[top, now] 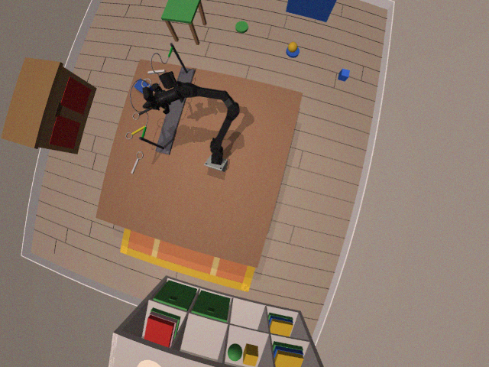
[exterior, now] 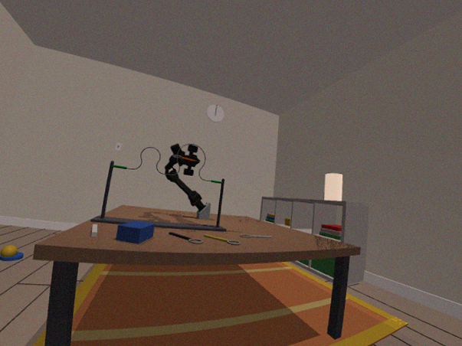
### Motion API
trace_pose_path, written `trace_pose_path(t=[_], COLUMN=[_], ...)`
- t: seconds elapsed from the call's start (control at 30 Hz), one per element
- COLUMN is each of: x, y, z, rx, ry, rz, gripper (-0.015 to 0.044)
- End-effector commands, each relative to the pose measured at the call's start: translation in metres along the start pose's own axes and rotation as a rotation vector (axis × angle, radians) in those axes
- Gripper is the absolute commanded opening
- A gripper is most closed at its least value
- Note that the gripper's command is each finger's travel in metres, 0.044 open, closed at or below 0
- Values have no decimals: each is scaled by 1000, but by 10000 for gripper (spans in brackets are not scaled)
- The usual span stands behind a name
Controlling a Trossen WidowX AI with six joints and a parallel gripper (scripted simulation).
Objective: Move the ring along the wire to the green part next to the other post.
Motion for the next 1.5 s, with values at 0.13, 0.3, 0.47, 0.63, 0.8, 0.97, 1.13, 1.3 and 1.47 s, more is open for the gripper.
trace_pose_path(t=[0.13, 0.3, 0.47, 0.63, 0.8, 0.97, 1.13, 1.3, 1.47], x=[3, 3, 4, 4, 5, 5, 5, 5, 6], y=[0, -1, -1, -2, -2, -2, -3, -3, -4], z=[1, 0, -1, -1, -2, -3, -3, -4, -5], rx=[-4, -5, -5, -5, -5, -6, -6, -7, -7], ry=[89, 143, 197, 251, 305, 360, 414, 468, 522], rz=[-47, -78, -109, -140, -171, -202, -233, -264, -295], gripper=[-150, -150, -150, -150, -150, -150, -150, -150, -150])
Point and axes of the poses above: the point midway between the two fingers, 35 mm back from their tips, its own y axis back along the fingers, its own x axis across the jaws, z = x × y, the point moved 9 cm from there along y, back along the fingers, and after that the axes turned 12 degrees about y, right-handed, at the moved point
